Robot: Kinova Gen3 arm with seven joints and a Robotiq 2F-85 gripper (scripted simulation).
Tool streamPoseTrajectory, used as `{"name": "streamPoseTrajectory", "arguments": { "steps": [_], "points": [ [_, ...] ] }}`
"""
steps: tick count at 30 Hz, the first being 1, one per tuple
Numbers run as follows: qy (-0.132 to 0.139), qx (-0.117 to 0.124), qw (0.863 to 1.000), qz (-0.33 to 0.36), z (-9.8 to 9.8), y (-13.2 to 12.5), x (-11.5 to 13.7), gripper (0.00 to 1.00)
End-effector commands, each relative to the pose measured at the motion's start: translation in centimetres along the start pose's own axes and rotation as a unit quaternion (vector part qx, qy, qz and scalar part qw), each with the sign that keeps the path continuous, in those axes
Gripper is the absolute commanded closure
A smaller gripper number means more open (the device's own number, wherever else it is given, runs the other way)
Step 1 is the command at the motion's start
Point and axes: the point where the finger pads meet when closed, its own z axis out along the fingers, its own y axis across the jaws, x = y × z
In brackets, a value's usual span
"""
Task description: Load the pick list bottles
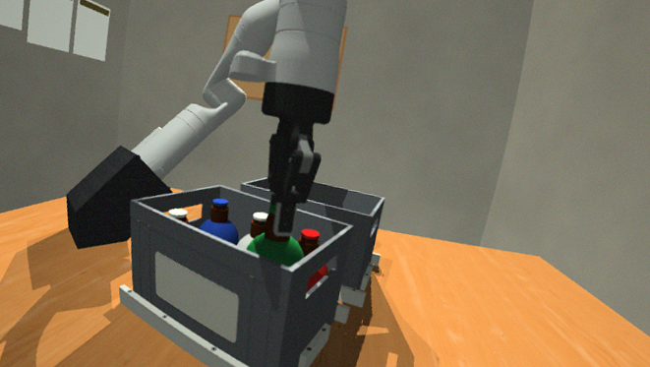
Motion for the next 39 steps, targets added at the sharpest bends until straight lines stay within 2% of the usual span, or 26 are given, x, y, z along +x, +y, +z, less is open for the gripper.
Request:
{"name": "streamPoseTrajectory", "arguments": {
  "steps": [1,39],
  "points": [
    [0.002,0.007,1.000,0.005,-1.4,-0.3,0.3,0.90],
    [0.002,0.007,1.000,0.005,-7.1,-0.2,0.3,0.90]
  ]
}}
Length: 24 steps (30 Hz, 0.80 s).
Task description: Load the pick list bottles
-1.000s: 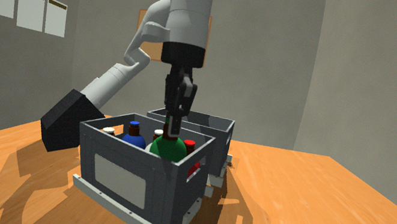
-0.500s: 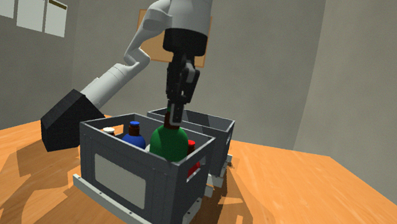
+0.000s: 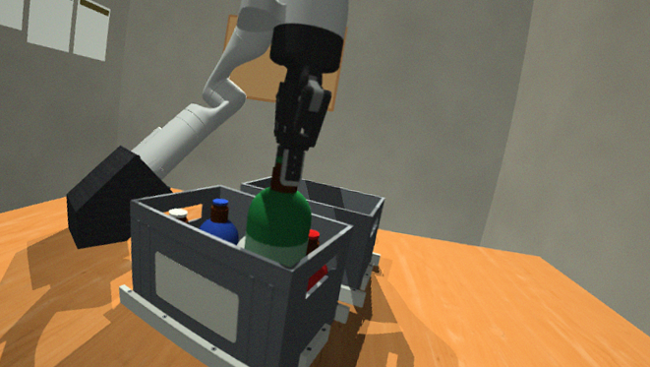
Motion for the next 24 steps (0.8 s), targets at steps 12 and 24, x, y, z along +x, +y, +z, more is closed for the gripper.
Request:
{"name": "streamPoseTrajectory", "arguments": {
  "steps": [12,24],
  "points": [
    [0.002,0.008,1.000,0.004,-3.0,-0.2,0.3,0.90],
    [0.002,0.008,1.000,0.005,-5.0,-0.2,0.3,0.90]
  ]
}}
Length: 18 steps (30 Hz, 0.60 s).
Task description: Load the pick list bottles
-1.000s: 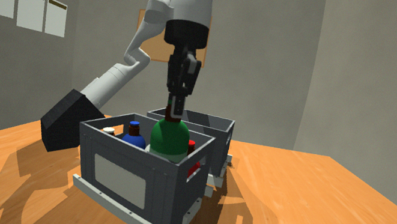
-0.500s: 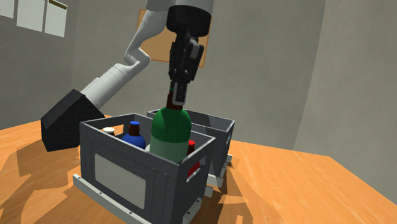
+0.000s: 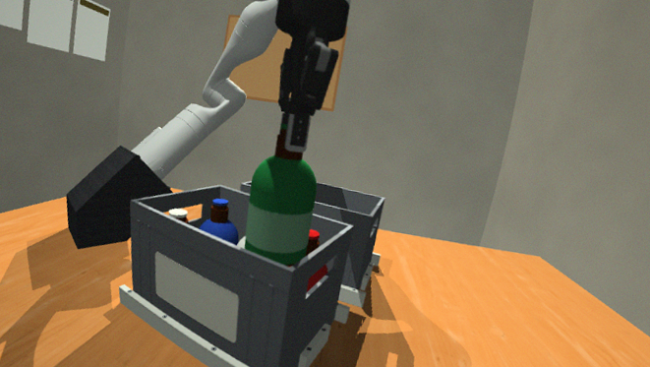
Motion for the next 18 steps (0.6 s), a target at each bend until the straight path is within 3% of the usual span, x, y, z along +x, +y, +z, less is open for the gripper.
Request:
{"name": "streamPoseTrajectory", "arguments": {
  "steps": [1,18],
  "points": [
    [0.003,0.008,1.000,0.005,-1.5,-0.2,0.3,0.90],
    [0.002,0.008,1.000,0.004,-3.7,-0.1,0.2,0.90]
  ]
}}
